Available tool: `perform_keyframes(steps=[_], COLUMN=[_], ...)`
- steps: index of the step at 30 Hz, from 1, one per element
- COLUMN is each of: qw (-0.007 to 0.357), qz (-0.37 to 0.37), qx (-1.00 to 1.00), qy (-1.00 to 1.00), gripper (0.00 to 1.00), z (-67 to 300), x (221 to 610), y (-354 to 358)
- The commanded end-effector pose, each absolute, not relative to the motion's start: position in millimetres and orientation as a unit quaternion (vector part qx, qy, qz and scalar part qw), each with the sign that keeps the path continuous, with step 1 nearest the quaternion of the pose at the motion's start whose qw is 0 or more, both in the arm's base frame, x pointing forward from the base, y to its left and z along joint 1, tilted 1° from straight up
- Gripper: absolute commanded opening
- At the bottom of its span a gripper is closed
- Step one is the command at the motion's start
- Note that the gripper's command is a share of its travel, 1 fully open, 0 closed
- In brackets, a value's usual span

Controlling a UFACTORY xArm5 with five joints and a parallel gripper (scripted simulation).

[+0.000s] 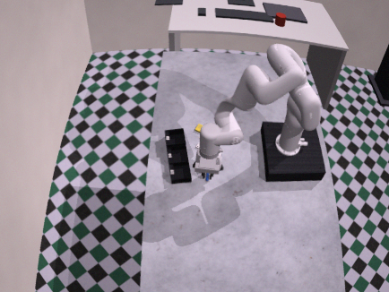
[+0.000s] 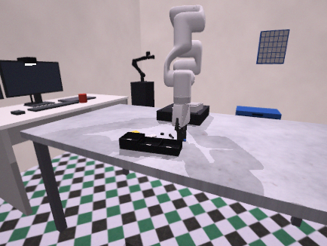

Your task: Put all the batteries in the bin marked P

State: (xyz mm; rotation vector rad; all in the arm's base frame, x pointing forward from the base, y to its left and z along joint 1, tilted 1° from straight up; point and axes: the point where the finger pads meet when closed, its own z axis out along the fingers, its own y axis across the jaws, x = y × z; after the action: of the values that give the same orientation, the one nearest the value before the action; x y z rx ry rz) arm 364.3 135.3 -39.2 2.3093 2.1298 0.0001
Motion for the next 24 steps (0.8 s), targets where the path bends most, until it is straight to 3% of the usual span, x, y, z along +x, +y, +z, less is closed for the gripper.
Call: perform_keyframes(steps=[1, 14, 15, 24], qw=[0.001, 0.001, 0.001, 0.001], qz=[0.001, 0.001, 0.001, 0.001], qx=[0.735, 0.735, 0.735, 0.735], qy=[0.678, 0.678, 0.678, 0.678], gripper=[0.25, 0.25, 0.05, 0.05], z=[-42.9, -43.0, -43.0, -42.9], x=[365.2, 364.9, 364.9, 364.9], y=[135.6, 135.4, 135.4, 135.5])
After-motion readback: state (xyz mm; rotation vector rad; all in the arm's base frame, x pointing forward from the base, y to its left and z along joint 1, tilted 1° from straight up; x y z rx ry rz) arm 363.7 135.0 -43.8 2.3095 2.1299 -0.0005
